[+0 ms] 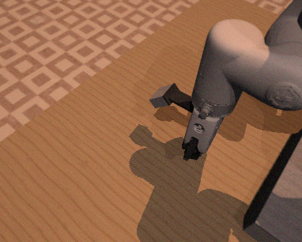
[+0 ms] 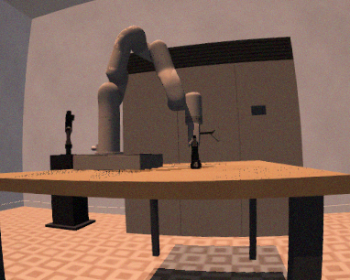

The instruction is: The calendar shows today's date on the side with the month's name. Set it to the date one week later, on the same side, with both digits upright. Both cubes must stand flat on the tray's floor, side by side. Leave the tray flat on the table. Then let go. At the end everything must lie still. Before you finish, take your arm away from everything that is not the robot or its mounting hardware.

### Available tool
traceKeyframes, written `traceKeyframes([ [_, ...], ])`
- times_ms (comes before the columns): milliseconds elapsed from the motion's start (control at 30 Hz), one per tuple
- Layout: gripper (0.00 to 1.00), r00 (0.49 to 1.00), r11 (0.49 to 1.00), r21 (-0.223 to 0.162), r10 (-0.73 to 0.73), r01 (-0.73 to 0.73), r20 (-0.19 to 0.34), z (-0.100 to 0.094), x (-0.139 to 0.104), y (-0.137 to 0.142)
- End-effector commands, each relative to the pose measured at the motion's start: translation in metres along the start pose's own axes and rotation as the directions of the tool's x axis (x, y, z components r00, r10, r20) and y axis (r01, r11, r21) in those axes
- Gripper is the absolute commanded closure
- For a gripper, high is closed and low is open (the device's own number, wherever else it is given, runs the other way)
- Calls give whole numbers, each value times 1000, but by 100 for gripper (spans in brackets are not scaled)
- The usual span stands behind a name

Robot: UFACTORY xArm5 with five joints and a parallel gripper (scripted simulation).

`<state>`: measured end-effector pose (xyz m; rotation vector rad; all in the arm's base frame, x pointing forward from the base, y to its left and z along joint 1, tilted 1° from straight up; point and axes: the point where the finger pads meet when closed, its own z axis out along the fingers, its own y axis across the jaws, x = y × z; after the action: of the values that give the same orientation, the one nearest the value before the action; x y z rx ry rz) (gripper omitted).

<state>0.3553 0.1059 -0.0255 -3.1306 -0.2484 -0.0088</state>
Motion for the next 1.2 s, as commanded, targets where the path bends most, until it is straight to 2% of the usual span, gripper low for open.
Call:
traceKeyframes([
  [0,73,1000,1000,0,0,0,-3,-1,1,0],
  [1167,73,1000,1000,0,0,0,-3,3,1,0],
])
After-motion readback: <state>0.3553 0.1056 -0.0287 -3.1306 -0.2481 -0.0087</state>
